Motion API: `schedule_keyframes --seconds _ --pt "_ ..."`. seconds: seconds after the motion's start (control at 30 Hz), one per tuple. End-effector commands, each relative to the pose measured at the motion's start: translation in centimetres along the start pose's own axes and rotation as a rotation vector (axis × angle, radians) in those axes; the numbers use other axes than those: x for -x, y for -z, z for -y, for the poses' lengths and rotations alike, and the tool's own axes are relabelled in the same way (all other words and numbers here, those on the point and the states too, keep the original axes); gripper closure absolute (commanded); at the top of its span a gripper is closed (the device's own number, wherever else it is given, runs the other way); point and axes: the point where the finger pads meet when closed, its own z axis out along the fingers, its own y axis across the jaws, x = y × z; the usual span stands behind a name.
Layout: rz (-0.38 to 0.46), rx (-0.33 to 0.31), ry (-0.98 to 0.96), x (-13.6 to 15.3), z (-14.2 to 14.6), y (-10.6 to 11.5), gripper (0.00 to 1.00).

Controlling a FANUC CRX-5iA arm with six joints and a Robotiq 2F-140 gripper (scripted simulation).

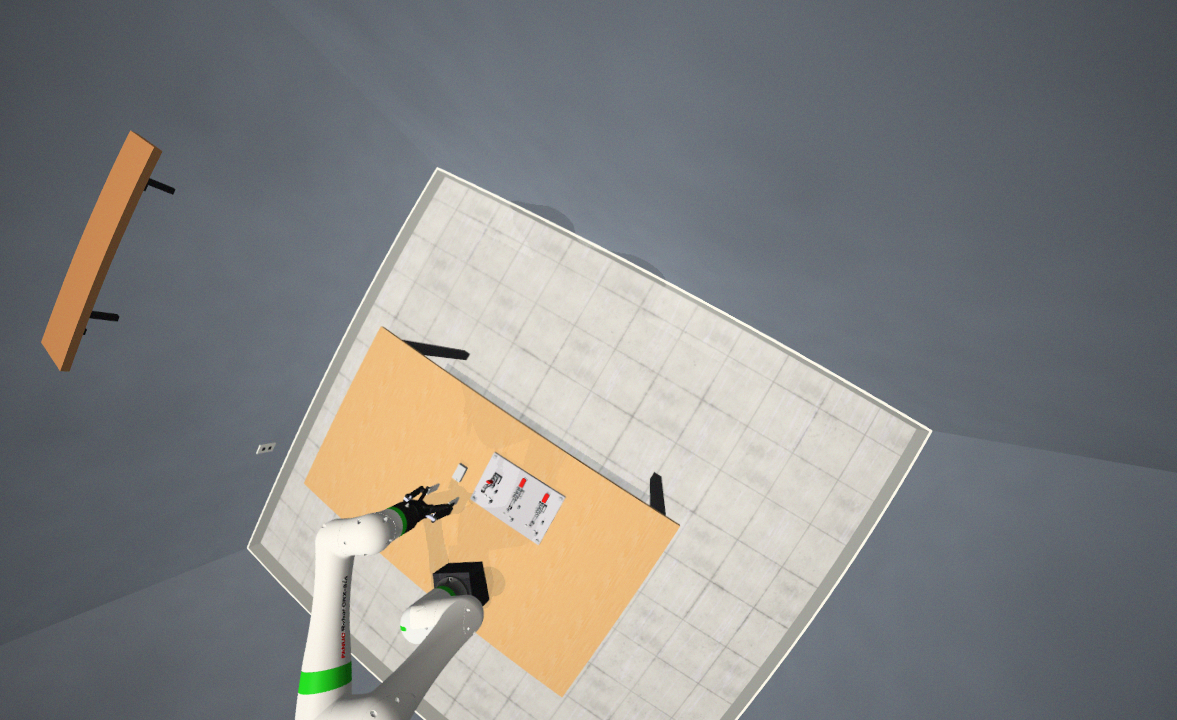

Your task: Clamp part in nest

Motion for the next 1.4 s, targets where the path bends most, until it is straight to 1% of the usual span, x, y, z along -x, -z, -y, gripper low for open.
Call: schedule_keyframes --seconds 0.0,0.17,0.33,0.67,1.37 --pt "-0.001 0.001 -0.001 0.0 1.8 0.0 0.42" --pt "-0.001 0.001 -0.001 0.0 3.9 0.0 0.42" --pt "-0.001 0.001 -0.001 0.1 5.3 0.0 0.42" --pt "-0.001 0.001 -0.001 0.1 6.2 0.0 0.42" --pt "-0.001 0.001 -0.006 0.1 6.2 0.0 0.42"
